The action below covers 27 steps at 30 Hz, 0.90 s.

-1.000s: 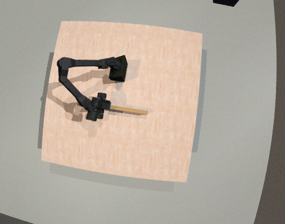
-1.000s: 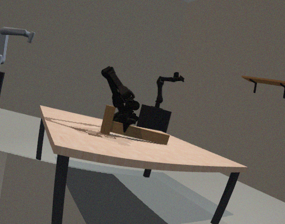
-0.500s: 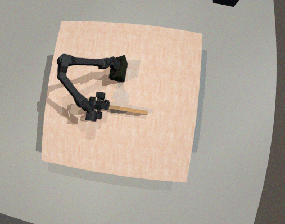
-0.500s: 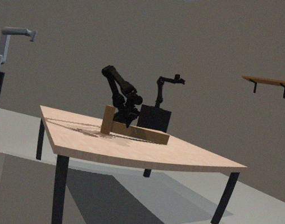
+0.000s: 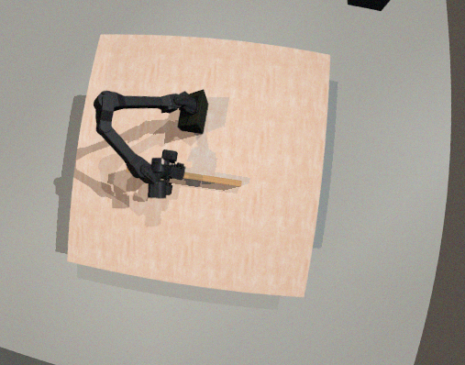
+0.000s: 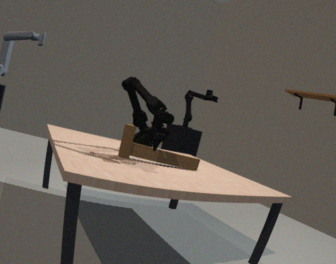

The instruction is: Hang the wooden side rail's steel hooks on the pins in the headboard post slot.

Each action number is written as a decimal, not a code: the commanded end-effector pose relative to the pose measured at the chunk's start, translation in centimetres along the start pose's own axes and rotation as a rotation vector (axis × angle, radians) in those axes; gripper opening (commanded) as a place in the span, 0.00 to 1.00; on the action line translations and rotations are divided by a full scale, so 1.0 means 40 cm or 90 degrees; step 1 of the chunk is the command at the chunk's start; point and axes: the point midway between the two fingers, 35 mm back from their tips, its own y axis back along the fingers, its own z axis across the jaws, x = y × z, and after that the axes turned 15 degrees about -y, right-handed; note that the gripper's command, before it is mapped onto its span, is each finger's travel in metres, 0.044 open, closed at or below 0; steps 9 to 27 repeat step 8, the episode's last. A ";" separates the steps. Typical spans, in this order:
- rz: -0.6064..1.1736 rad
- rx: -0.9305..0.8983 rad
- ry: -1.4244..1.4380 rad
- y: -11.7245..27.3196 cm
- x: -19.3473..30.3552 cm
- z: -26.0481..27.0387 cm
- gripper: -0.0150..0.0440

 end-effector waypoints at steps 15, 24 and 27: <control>0.000 0.000 -0.001 0.000 -0.001 0.000 1.00; 0.000 0.000 -0.001 0.000 -0.001 0.000 1.00; 0.000 0.000 -0.001 0.000 -0.001 0.000 1.00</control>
